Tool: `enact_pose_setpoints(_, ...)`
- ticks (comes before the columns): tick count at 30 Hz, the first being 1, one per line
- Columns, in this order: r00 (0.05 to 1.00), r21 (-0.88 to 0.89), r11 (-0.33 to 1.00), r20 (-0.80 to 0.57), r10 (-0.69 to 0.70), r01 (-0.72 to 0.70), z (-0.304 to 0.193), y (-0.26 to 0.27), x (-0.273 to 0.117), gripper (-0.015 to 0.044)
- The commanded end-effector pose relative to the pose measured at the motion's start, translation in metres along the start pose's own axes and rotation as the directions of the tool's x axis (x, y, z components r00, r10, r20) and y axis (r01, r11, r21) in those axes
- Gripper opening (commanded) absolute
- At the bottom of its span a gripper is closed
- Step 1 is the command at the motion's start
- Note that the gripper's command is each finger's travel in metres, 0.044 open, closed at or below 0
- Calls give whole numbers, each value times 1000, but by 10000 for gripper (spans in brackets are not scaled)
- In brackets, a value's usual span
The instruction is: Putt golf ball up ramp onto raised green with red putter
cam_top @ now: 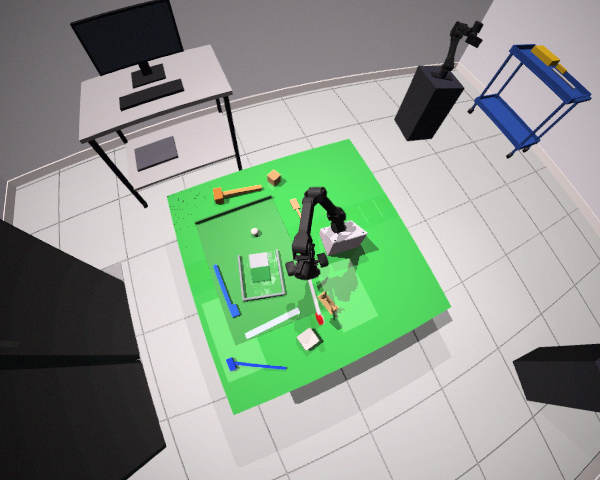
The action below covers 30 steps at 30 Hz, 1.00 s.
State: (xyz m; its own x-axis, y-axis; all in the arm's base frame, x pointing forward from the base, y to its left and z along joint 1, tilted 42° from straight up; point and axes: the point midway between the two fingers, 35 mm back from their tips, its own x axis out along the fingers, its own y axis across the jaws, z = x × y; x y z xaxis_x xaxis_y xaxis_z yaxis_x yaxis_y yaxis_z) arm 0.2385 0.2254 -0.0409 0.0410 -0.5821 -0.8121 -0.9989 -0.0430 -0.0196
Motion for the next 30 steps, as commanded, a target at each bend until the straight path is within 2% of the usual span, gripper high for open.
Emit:
enact_pose_setpoints(1, 1000, 95, 995, 9, -8, 7, -23, -10, -7, 0)
enact_pose_setpoints(13, 1000, 397, 918, 22, -23, 13, -99, -36, -19, 0)
enact_pose_setpoints(30, 999, 723, 690, 12, -42, 20, -195, -39, -21, 0)
